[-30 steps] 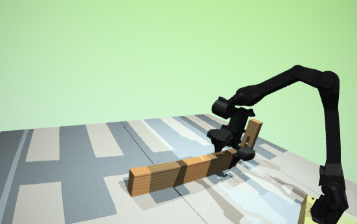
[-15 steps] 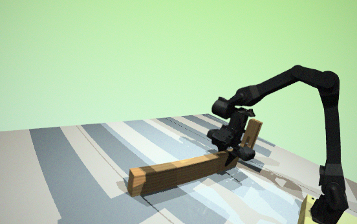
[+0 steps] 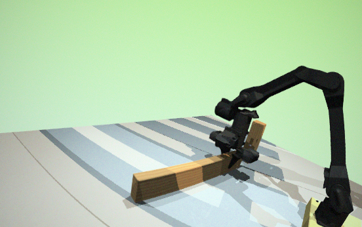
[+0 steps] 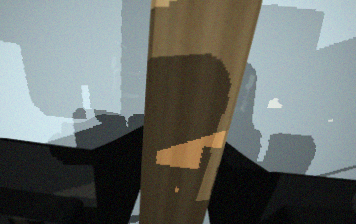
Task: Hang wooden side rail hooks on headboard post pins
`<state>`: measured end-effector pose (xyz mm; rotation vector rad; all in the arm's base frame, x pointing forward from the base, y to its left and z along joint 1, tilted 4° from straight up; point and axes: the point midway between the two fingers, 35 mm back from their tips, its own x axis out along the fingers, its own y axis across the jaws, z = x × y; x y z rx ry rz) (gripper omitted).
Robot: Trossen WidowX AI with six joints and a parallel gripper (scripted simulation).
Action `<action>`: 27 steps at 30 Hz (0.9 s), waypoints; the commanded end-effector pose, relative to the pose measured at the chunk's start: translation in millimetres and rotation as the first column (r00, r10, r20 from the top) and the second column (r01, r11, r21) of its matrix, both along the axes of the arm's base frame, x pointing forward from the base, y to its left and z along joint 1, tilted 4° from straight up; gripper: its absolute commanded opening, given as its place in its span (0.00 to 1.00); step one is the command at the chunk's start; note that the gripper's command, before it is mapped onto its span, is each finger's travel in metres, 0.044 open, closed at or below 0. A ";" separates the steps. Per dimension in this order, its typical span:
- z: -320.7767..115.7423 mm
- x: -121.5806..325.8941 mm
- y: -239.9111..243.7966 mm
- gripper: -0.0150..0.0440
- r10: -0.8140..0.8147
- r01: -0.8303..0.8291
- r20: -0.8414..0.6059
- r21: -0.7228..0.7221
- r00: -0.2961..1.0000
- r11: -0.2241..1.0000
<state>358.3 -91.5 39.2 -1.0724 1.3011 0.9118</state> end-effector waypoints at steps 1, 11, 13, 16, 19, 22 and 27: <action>-0.2 -0.8 1.1 0.25 0.052 -0.052 -0.004 -0.002 0.999 0.999; -0.5 -6.8 2.2 0.25 0.139 -0.139 -0.011 -0.008 0.990 0.990; -0.6 -7.7 2.4 0.25 0.142 -0.142 -0.011 -0.009 0.990 0.990; -0.7 -9.0 2.5 0.25 0.142 -0.142 -0.011 -0.009 0.990 0.990; -0.7 -10.3 2.7 0.25 0.142 -0.142 -0.011 -0.009 0.990 0.990; -0.8 -11.5 2.9 0.25 0.142 -0.142 -0.011 -0.009 0.990 0.990; -0.6 -10.1 2.2 0.25 0.130 -0.130 -0.007 -0.010 0.992 0.992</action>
